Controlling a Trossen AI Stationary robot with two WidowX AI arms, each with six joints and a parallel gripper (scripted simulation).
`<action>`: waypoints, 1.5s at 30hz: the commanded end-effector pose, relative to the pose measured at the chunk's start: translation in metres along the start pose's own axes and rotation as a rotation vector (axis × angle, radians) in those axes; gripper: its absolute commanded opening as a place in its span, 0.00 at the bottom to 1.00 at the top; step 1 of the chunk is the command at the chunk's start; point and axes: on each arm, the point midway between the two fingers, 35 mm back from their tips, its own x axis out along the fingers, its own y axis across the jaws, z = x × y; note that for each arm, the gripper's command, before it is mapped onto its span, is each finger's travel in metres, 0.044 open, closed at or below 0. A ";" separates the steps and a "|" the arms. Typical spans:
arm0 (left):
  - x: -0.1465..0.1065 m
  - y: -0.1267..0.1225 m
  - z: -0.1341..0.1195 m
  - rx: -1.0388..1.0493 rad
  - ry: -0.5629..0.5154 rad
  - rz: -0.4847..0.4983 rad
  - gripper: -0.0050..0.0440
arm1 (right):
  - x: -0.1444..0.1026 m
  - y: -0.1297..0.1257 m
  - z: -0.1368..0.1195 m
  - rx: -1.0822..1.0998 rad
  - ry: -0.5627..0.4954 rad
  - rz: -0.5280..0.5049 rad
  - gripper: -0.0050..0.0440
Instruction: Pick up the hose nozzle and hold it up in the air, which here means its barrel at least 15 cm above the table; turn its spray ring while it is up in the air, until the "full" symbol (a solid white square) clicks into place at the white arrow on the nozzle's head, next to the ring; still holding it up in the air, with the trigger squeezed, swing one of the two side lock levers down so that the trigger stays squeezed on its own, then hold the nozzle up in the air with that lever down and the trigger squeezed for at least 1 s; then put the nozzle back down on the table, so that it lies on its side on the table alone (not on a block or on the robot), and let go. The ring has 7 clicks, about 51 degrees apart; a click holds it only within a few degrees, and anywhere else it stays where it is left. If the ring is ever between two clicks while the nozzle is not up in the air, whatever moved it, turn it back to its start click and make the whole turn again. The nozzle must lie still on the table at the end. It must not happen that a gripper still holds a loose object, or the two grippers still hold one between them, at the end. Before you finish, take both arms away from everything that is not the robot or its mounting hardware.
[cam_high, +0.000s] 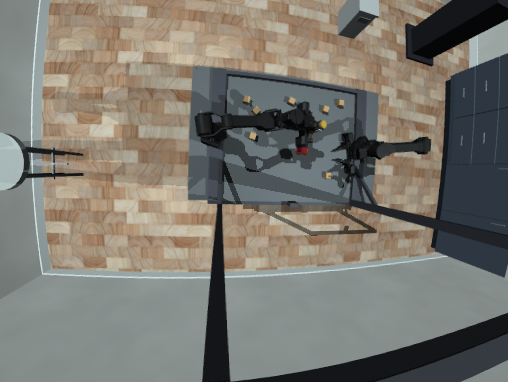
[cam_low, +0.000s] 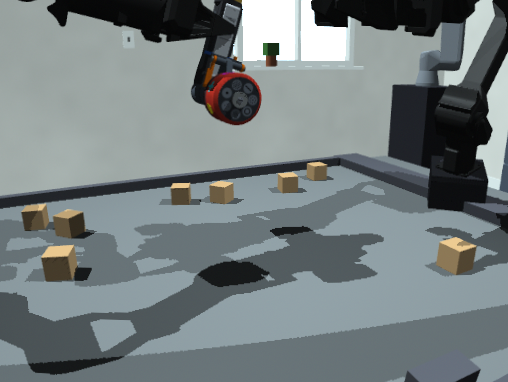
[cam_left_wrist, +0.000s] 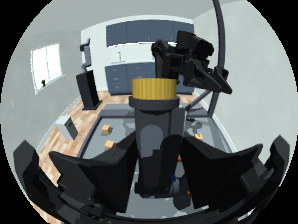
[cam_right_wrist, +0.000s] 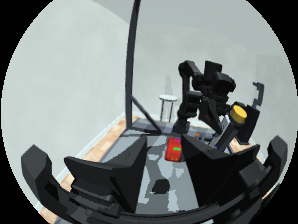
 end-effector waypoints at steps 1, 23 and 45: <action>-0.004 -0.001 0.017 0.002 -0.044 -0.001 0.45 | -0.003 0.011 0.019 -0.014 0.007 -0.001 0.46; -0.004 -0.001 0.017 0.002 -0.044 -0.001 0.45 | -0.005 0.009 0.024 -0.004 -0.032 0.010 0.46; -0.004 -0.001 0.017 0.002 -0.044 -0.001 0.45 | -0.004 0.009 0.019 -0.003 -0.020 0.013 0.46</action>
